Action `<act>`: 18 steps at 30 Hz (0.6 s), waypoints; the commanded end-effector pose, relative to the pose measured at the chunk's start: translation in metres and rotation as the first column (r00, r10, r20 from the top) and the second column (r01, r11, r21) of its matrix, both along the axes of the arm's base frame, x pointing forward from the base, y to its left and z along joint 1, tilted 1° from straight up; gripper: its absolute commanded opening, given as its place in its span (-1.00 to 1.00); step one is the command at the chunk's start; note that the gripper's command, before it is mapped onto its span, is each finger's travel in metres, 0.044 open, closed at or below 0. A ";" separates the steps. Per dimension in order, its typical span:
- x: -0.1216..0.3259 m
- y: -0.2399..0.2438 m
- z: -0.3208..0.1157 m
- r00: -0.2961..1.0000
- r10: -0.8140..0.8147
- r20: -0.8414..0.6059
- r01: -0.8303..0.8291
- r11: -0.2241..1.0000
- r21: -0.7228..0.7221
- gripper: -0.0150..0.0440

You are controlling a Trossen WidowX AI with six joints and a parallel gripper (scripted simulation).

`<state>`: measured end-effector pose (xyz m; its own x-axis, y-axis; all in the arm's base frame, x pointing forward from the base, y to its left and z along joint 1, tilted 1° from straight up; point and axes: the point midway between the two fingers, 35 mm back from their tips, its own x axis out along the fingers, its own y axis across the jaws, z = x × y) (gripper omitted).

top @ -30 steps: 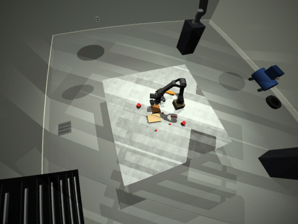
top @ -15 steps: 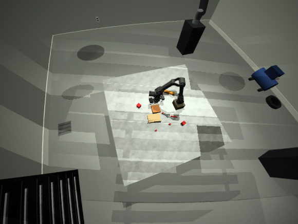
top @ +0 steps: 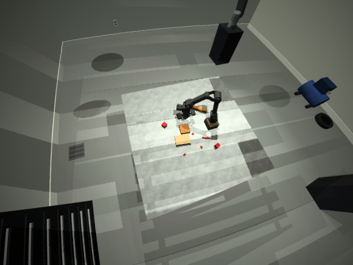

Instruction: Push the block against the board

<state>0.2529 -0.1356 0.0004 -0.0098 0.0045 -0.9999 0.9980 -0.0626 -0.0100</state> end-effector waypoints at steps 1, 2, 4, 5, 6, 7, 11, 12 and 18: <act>0.003 -0.002 0.021 1.000 0.000 0.016 0.000 1.000 -0.009 -0.49; 0.003 -0.002 0.021 1.000 0.000 0.016 0.000 1.000 -0.009 -0.49; 0.002 0.001 0.021 1.000 0.000 0.016 0.000 1.000 -0.008 -0.49; 0.001 0.008 0.021 1.000 0.000 0.016 0.000 1.000 -0.008 -0.49; -0.002 0.018 0.021 1.000 0.000 0.016 0.000 1.000 -0.007 -0.49; -0.004 0.025 0.020 1.000 0.000 0.016 0.000 1.000 -0.006 -0.49; -0.004 0.028 0.017 1.000 -0.005 0.016 0.005 1.000 -0.006 -0.49; -0.003 0.027 0.008 1.000 -0.021 0.016 0.021 1.000 -0.006 -0.49; -0.003 0.029 -0.035 0.995 -0.095 0.015 0.096 0.995 -0.005 -0.49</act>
